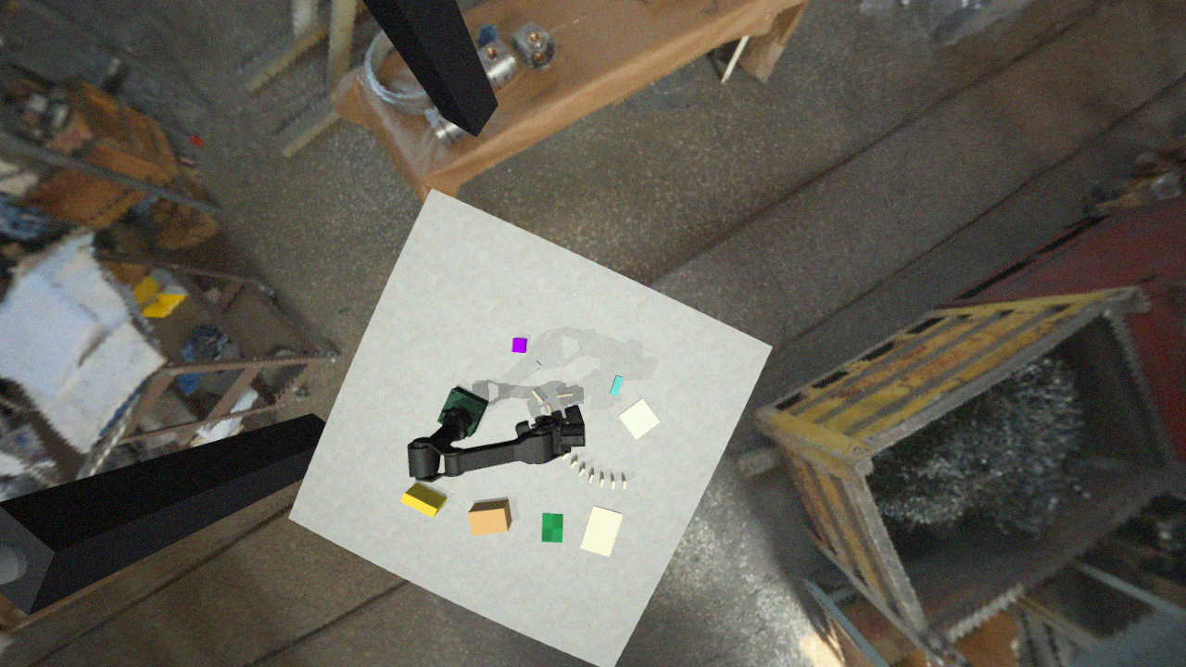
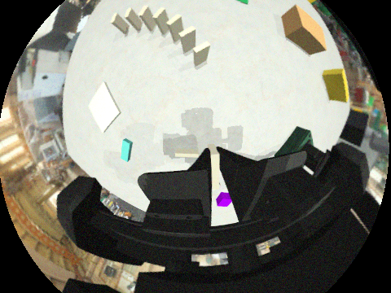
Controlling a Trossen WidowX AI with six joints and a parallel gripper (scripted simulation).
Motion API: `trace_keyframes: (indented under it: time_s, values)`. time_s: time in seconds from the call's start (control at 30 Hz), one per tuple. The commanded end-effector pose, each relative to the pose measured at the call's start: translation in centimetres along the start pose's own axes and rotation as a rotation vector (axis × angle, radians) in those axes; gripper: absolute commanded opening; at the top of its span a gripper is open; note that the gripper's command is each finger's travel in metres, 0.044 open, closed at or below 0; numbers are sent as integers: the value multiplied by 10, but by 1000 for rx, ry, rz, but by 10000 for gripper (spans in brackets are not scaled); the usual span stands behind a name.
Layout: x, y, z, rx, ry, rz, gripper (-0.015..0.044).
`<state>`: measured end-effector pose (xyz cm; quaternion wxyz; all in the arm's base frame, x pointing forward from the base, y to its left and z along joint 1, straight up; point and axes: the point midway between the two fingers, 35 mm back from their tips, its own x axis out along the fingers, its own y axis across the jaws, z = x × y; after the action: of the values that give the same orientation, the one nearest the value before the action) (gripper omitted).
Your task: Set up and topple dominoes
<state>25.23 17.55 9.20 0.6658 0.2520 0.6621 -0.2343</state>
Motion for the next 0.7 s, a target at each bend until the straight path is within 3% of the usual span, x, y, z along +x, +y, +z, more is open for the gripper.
trace_keyframes:
  time_s: [0.0,0.07,0.27,0.67]
  values:
    - [-43,-2,3,-5,-3,3,21]
    - [-60,-3,3,-5,-4,3,21]
    - [-62,-13,22,1,-5,2,21]
    - [-63,-132,128,55,-14,-7,21]
